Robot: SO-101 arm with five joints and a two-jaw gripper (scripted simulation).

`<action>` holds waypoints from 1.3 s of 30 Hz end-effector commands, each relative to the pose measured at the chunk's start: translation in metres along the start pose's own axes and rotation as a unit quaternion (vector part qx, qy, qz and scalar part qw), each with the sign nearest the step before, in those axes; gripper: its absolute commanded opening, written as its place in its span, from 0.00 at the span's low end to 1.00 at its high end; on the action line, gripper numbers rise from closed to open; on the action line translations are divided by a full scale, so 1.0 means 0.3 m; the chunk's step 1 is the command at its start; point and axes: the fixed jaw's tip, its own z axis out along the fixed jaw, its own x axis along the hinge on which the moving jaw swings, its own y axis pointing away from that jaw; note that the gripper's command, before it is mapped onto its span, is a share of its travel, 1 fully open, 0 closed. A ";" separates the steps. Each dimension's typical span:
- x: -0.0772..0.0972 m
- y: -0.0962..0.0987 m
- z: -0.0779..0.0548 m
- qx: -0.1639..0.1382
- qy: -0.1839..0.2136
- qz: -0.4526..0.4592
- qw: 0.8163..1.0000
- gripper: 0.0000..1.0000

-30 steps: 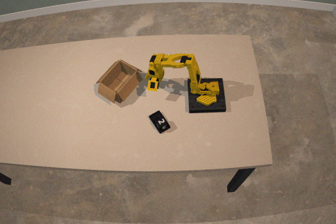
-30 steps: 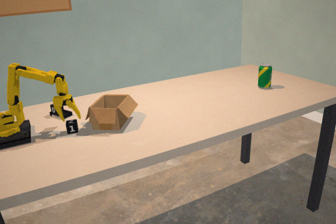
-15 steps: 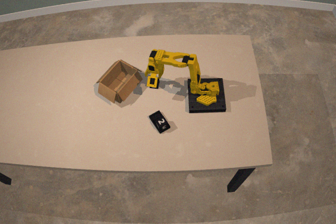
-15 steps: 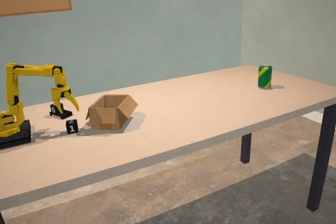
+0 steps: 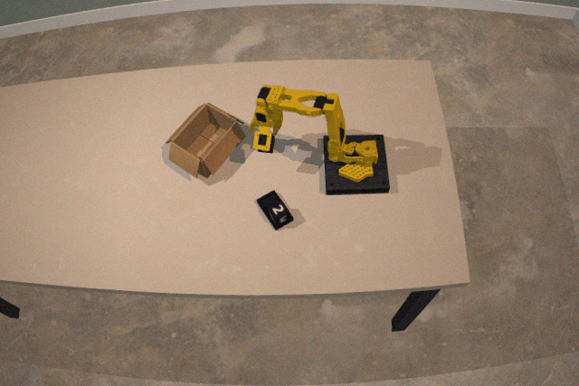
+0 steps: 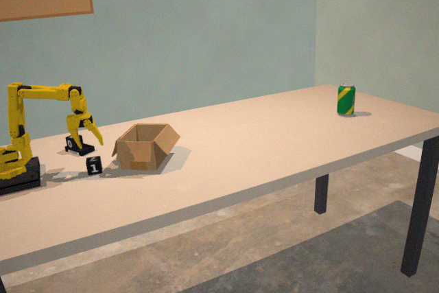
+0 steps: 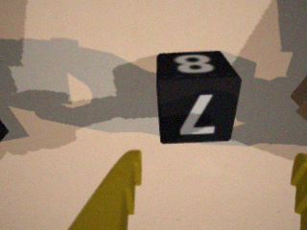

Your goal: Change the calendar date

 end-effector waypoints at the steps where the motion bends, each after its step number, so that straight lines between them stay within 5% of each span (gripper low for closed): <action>1: -0.006 -0.005 -0.015 0.009 0.000 -0.008 1.000 0.36; 10: -0.005 -0.013 -0.040 0.031 0.002 -0.008 0.999 0.36; 29: -0.004 -0.032 -0.297 0.241 0.020 -0.008 0.970 0.35; 39: -0.004 -0.030 -0.314 0.255 0.021 -0.008 0.967 0.35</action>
